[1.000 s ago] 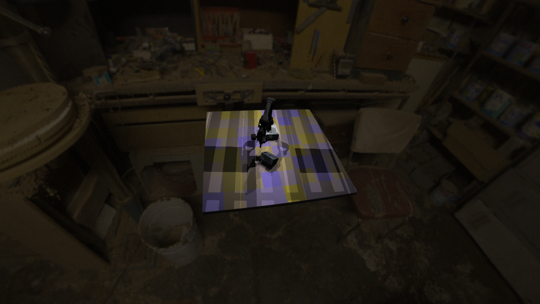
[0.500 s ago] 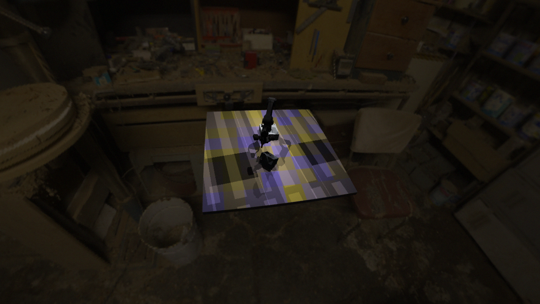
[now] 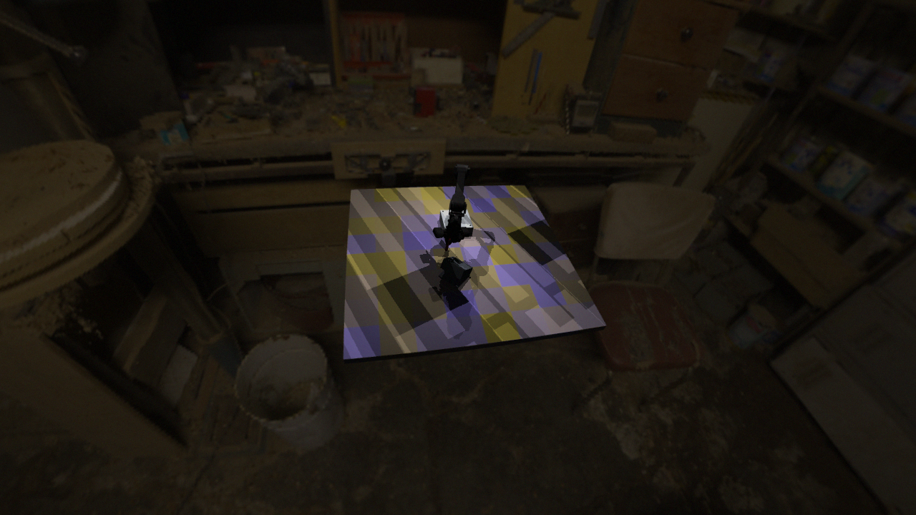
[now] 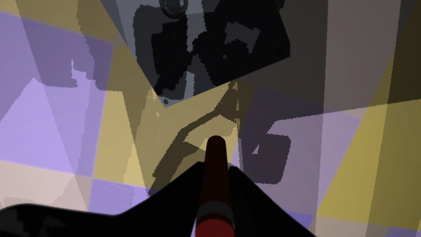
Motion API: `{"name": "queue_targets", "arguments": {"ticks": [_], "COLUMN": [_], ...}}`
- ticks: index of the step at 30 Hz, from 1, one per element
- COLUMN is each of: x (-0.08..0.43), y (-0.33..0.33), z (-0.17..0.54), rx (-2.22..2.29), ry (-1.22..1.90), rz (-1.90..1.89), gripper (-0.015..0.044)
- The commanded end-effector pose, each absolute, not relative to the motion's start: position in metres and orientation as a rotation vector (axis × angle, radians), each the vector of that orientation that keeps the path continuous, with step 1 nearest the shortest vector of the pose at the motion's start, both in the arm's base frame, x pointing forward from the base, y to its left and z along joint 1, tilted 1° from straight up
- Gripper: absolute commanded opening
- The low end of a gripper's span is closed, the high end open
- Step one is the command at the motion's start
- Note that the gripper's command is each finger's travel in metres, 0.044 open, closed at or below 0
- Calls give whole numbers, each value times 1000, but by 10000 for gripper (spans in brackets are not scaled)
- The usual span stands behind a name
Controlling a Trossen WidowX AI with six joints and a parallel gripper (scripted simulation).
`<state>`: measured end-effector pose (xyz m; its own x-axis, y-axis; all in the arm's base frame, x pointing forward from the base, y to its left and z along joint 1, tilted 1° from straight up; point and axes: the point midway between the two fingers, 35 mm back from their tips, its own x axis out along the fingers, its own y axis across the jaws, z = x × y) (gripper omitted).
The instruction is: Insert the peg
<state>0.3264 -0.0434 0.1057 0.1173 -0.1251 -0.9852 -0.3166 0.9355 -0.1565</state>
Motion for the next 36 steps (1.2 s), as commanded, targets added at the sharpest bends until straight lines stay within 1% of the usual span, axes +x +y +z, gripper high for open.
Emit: {"name": "queue_targets", "arguments": {"ticks": [1,36], "x": [327,336], "y": [-40,1], "z": [110,128], "rx": [-407,-684], "ry": [1439,1329], "rz": [151,232], "gripper": [0,0]}}
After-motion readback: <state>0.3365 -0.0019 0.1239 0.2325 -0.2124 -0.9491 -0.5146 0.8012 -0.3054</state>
